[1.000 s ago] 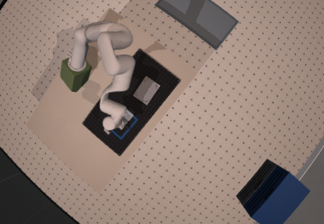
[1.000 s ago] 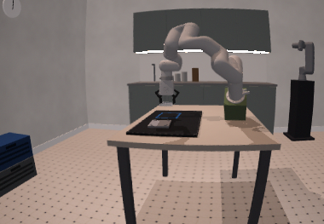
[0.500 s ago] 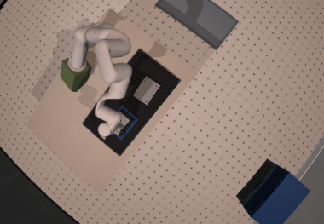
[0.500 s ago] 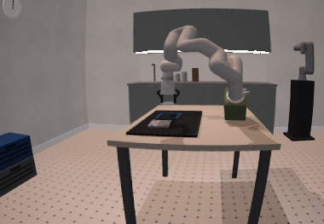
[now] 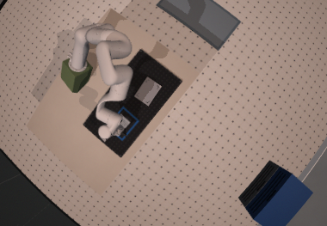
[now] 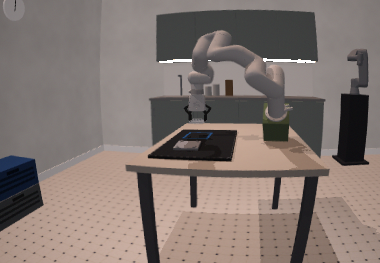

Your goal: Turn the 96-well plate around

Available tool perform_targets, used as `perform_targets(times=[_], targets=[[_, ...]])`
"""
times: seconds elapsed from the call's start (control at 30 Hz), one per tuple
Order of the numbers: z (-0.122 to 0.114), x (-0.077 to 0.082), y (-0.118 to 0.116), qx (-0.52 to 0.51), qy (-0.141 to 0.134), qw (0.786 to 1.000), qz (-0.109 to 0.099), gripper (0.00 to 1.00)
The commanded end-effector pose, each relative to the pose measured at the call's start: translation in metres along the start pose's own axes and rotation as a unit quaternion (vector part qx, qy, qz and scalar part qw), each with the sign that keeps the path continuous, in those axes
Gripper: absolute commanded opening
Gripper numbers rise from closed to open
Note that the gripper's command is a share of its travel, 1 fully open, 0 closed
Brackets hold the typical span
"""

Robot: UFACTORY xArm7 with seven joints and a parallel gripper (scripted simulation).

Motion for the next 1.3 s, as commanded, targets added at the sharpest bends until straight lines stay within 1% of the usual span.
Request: perform_targets(times=[0.0,0.7,1.27], targets=[[0.001,0.003,-0.001,0.000,0.002,1.000,0.002,0.00],[0.001,0.003,-0.001,0.000,0.002,1.000,0.002,0.00],[0.001,-0.022,-0.001,0.000,0.002,1.000,0.002,0.00]])
Point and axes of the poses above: the point where the finger pads meet when closed, its own x axis back along the fingers, its own y axis across the jaws, z = x × y, the point moved 1 cm from there along x, back along the fingers, and after that the axes turned 6 degrees about -x, right-handed, at the moved point
